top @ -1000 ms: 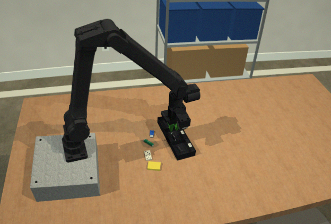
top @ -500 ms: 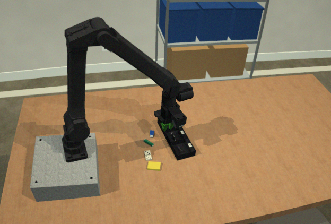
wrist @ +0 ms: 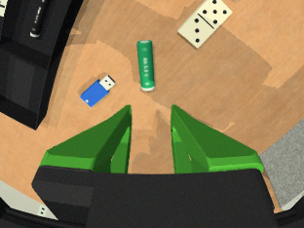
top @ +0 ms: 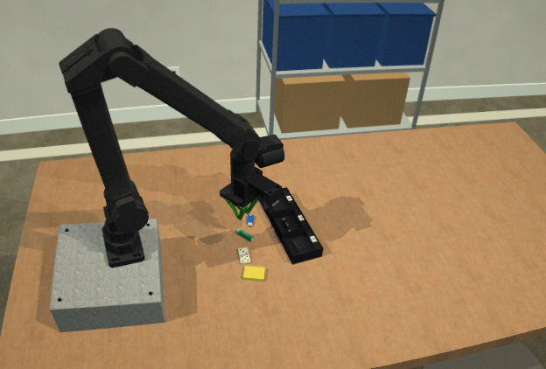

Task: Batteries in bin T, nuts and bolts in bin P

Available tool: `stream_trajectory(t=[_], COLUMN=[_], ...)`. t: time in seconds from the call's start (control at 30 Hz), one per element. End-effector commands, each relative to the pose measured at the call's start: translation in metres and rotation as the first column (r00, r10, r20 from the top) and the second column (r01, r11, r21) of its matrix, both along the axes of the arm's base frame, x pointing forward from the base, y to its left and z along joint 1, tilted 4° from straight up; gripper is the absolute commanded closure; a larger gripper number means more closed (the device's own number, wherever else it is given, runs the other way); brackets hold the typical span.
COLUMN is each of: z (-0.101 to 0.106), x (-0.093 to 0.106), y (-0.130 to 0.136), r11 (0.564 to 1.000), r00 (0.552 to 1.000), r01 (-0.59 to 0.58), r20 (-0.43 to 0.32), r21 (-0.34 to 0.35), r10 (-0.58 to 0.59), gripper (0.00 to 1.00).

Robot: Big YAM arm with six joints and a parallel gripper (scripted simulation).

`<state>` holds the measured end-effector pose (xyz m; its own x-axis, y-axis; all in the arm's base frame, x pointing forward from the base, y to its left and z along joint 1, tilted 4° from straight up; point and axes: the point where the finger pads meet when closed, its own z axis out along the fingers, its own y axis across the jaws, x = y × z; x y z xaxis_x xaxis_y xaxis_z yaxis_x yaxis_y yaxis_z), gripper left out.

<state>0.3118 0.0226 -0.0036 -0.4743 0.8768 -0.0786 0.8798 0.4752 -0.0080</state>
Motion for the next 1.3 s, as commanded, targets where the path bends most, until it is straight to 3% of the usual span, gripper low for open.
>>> stream_trajectory(t=[0.0, 0.23, 0.5, 0.93, 1.27], z=[-0.006, 0.007, 0.007, 0.008, 0.004], x=[0.002, 0.029, 0.034, 0.033, 0.011], y=[-0.004, 0.003, 0.004, 0.004, 0.002], r11=[0.998, 0.997, 0.997, 0.997, 0.997], r00=[0.998, 0.996, 0.997, 0.996, 0.997], r01=[-0.062, -0.074, -0.075, -0.077, -0.078], r20=[-0.002, 0.044, 0.036, 0.033, 0.014], r21=[-0.002, 0.0, -0.001, -0.001, -0.002], r10=[0.062, 0.074, 0.075, 0.077, 0.078], gripper=[0.72, 0.72, 0.72, 0.72, 0.72])
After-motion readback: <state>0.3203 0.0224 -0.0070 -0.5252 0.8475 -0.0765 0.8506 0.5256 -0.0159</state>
